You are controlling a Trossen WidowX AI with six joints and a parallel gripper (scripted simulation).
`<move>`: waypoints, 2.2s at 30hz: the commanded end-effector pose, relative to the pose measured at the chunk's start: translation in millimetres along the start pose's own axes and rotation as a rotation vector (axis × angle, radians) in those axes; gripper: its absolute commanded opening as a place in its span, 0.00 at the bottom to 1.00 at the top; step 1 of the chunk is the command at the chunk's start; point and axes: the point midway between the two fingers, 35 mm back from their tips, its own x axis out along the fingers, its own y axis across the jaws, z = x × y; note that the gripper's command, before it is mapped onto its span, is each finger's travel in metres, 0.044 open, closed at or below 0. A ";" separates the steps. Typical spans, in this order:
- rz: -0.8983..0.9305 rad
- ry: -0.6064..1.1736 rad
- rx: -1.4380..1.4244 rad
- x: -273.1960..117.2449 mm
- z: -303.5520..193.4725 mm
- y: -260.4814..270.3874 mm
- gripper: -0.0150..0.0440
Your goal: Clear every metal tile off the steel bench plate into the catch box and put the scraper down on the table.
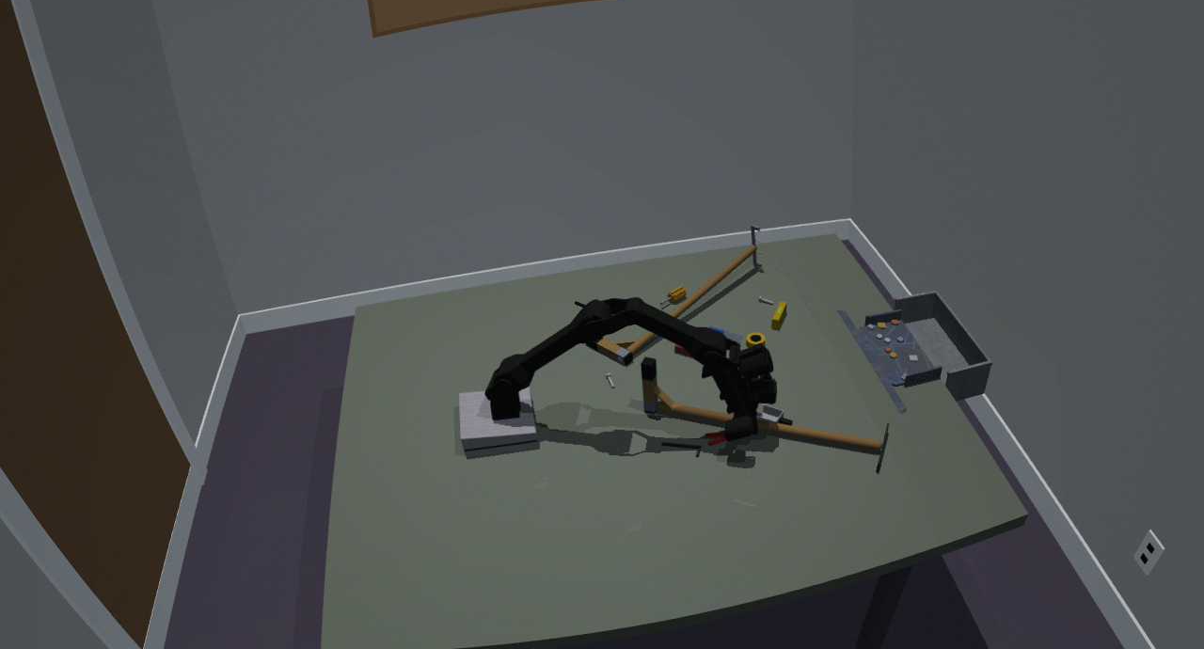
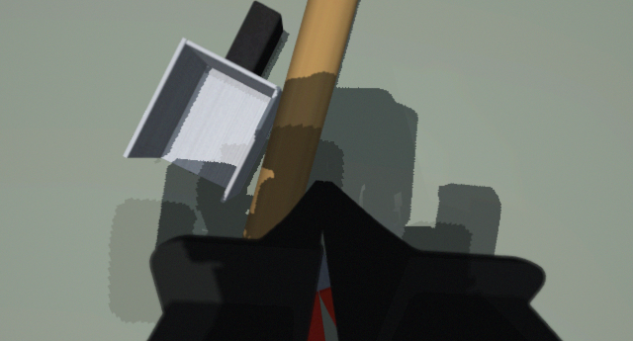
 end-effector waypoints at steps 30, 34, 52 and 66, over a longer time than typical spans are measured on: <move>0.007 -0.004 -0.001 1.8 5.3 37.3 0.25; 0.007 -0.004 -0.001 1.9 5.7 41.3 0.25; 0.009 -0.005 0.000 2.2 6.9 58.9 0.25; 0.005 -0.032 0.005 -35.7 29.0 51.5 0.25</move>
